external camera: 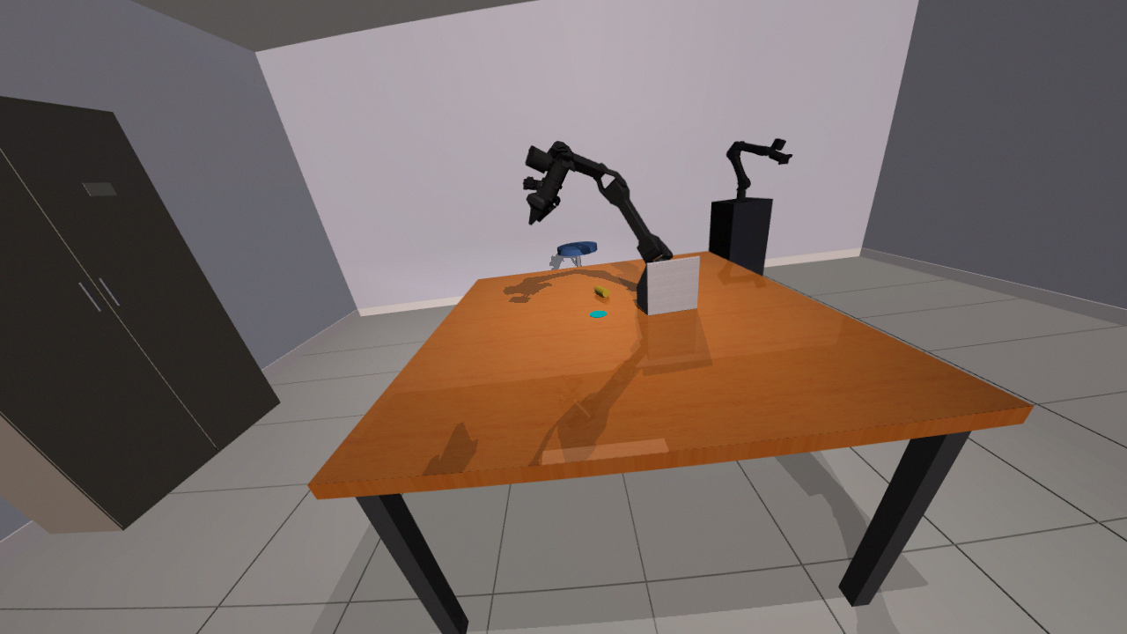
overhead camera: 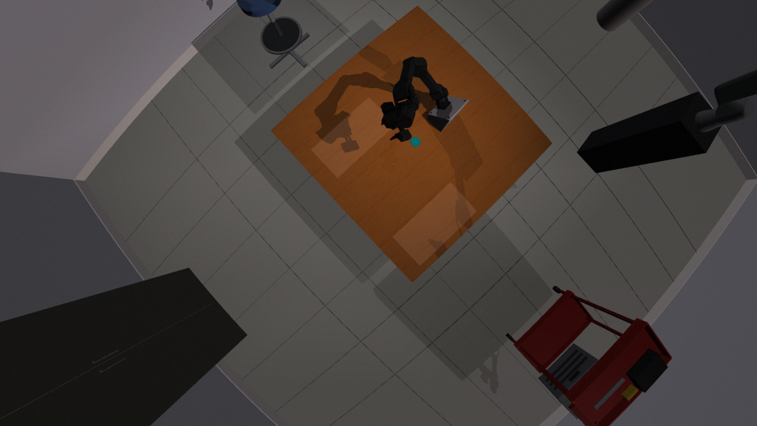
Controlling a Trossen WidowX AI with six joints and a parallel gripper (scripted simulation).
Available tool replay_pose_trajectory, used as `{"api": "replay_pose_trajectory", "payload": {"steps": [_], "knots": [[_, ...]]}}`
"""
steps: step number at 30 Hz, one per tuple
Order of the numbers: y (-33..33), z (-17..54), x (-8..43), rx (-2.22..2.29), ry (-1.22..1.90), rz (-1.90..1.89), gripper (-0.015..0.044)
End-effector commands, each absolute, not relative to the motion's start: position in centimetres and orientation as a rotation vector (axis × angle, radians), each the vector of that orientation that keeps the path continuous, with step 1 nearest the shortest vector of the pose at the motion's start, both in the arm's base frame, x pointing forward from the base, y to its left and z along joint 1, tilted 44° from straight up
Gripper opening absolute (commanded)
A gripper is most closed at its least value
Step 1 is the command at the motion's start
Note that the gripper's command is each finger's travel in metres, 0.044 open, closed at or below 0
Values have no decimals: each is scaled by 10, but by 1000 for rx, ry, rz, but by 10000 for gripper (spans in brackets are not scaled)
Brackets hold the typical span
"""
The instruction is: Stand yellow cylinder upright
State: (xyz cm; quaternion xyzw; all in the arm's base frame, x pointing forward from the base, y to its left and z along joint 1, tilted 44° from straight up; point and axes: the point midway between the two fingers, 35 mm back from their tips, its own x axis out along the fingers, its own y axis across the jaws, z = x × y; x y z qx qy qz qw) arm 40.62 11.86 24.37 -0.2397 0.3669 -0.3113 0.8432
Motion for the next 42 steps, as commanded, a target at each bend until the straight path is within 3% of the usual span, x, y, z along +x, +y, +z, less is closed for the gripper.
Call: {"api": "replay_pose_trajectory", "payload": {"steps": [1, 4, 17, 28, 36, 42], "knots": [[117, 244, 406, -501, 776, -661, 374], [89, 243, 396, -424, 797, -715, 309], [-37, 221, 303, 17, 861, -1049, 309], [-94, 181, 201, 379, 843, -1345, 309], [-96, 178, 200, 385, 842, -1350, 309], [-131, 137, 206, 398, 850, -1345, 309]]}}
